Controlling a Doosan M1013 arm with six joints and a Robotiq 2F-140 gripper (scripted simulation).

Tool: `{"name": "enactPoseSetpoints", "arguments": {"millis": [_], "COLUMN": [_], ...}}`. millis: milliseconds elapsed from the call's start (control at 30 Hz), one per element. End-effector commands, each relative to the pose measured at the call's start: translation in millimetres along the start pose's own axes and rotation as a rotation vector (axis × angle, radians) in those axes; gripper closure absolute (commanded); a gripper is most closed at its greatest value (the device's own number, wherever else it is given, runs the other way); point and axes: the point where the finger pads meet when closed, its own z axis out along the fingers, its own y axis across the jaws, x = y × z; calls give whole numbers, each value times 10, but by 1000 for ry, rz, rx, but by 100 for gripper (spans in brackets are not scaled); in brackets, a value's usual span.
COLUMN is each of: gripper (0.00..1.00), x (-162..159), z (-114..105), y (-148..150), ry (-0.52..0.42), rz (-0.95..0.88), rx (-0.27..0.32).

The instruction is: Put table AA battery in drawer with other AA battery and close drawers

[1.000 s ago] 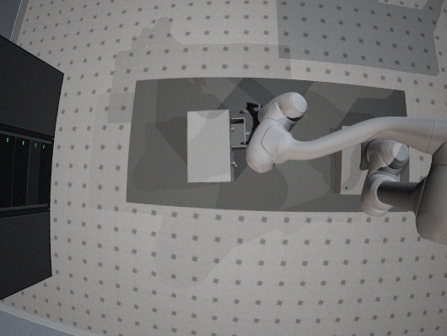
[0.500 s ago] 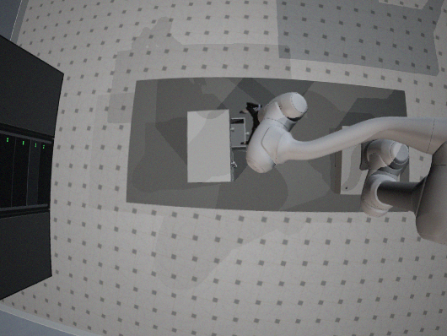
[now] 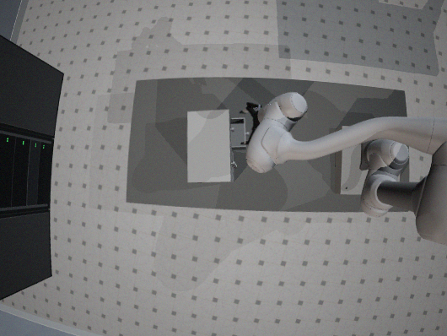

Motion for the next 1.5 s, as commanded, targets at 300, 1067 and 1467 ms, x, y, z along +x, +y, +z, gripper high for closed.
{"name": "enactPoseSetpoints", "arguments": {"millis": [300,1067,1467], "gripper": [0,0,0], "x": [-136,-446,-1516], "z": [-410,-1342,-1381], "y": [4,15,-10], "ry": [-142,-464,-464], "rz": [1,3,3], "rx": [5,15,15]}}
